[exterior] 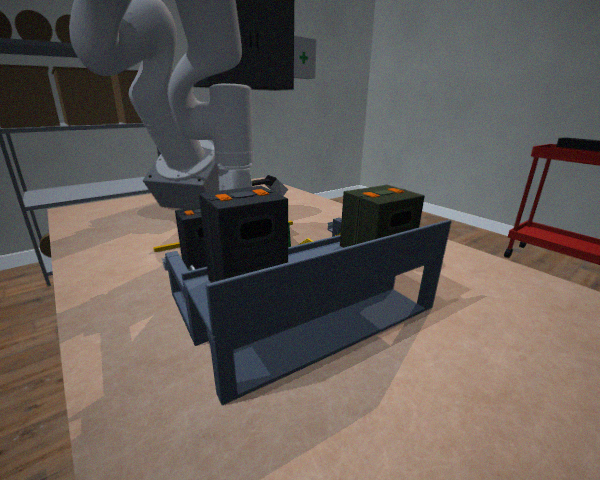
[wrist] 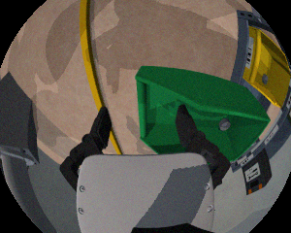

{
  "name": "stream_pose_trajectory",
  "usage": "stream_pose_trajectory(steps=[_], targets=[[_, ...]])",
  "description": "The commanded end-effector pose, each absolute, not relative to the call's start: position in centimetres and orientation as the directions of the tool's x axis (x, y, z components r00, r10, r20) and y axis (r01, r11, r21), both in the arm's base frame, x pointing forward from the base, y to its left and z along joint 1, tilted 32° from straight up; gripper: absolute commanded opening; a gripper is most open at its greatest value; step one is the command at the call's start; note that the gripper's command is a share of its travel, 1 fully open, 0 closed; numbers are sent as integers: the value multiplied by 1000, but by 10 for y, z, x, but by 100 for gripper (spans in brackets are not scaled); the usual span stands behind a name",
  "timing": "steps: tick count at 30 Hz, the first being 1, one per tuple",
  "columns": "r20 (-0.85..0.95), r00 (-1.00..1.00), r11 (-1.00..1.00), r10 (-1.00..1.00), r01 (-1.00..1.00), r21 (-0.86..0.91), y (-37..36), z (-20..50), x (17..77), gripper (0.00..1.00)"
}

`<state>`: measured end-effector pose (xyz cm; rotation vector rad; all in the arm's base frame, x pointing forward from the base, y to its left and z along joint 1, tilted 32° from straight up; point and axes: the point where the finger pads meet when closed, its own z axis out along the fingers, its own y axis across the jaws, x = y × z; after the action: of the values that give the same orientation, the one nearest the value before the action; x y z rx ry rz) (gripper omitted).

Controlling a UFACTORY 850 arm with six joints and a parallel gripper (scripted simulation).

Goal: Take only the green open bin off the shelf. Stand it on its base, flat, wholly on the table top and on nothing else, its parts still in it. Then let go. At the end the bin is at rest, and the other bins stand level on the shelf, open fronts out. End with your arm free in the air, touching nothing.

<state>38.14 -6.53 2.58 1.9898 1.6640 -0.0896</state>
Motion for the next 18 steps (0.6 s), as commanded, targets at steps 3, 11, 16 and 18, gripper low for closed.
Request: stream_pose_trajectory(steps=[3, 11, 16, 18], targets=[[-382, 236, -92, 894, 929, 358, -41, 72, 366, 100], [-382, 236, -92, 894, 929, 358, -41, 72, 366, 100], [-381, 236, -92, 894, 929, 359, -38, 78, 365, 100], [-381, 236, -92, 894, 929, 359, -32, 90, 361, 100]])
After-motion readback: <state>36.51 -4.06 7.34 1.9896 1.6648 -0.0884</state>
